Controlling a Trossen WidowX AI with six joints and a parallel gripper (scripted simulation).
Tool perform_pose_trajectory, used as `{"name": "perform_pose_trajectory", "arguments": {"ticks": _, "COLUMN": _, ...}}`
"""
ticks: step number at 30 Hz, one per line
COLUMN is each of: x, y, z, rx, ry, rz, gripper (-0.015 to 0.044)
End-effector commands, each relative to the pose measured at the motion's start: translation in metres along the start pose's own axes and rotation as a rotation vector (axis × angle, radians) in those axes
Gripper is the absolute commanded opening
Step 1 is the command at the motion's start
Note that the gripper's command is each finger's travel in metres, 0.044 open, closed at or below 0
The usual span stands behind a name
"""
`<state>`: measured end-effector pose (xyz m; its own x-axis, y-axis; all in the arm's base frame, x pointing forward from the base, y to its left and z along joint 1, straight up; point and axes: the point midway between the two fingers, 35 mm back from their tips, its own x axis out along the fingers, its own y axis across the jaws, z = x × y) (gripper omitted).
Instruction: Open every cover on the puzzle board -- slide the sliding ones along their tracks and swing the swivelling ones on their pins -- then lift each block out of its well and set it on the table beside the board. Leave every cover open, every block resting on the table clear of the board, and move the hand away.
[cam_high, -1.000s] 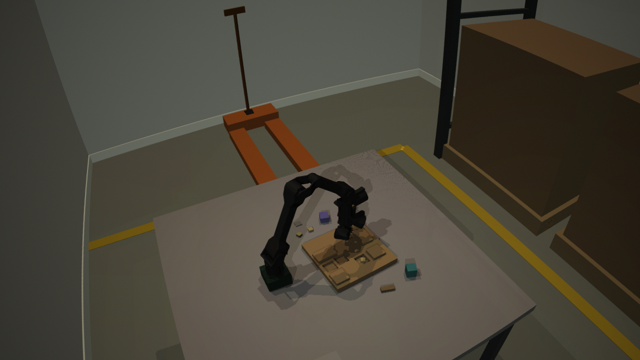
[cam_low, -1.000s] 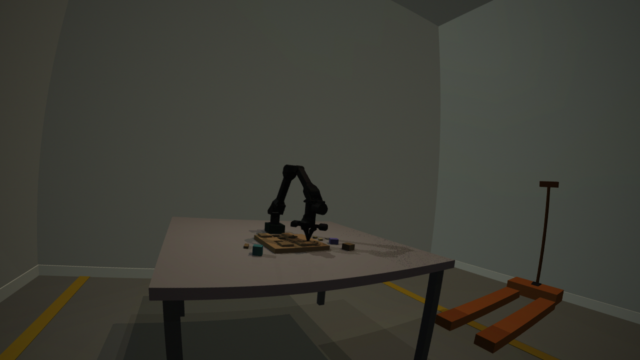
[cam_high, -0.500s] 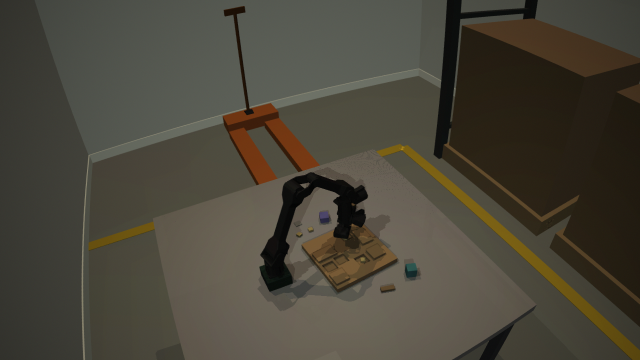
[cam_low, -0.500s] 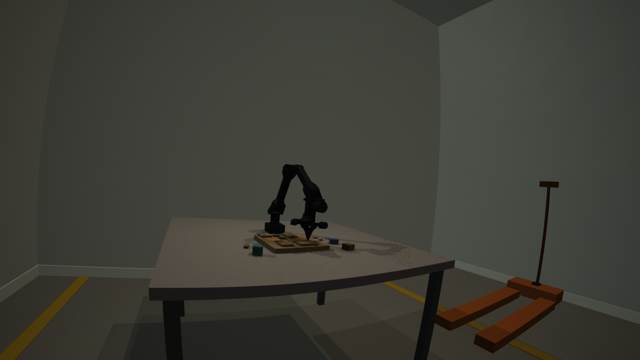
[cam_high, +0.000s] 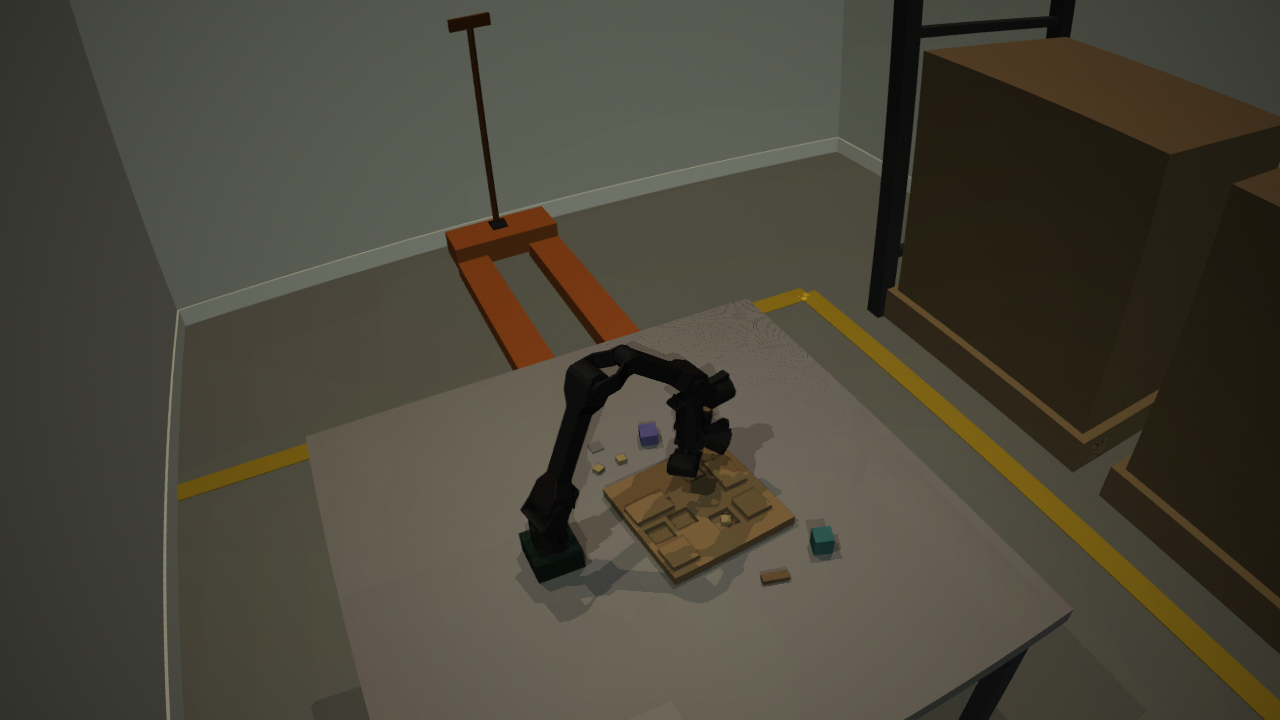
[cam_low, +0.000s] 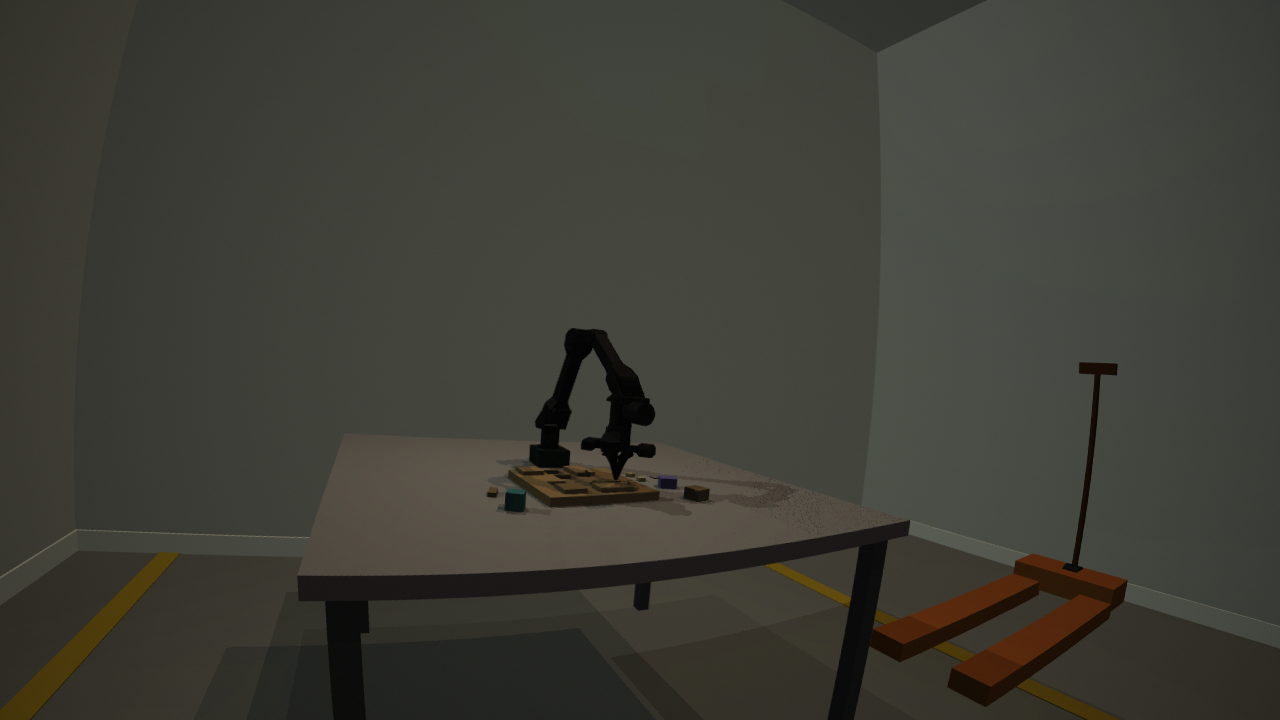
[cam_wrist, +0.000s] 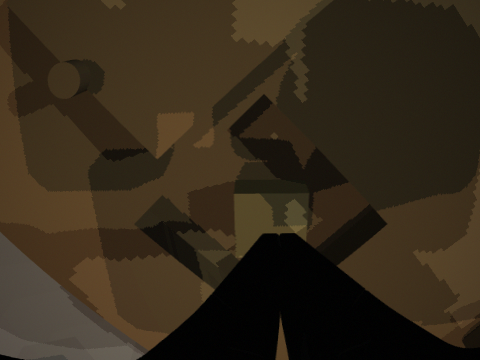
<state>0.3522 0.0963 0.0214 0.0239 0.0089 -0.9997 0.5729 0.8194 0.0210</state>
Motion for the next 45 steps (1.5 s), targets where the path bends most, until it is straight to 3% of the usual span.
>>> {"name": "perform_pose_trajectory", "arguments": {"ticks": 1, "x": -0.002, "y": 0.001, "z": 0.001, "rx": 0.007, "ry": -0.001, "rz": 0.005, "gripper": 0.0}}
{"name": "perform_pose_trajectory", "arguments": {"ticks": 45, "x": 0.012, "y": 0.003, "z": 0.002, "rx": 0.007, "ry": -0.001, "rz": 0.005, "gripper": 0.0}}
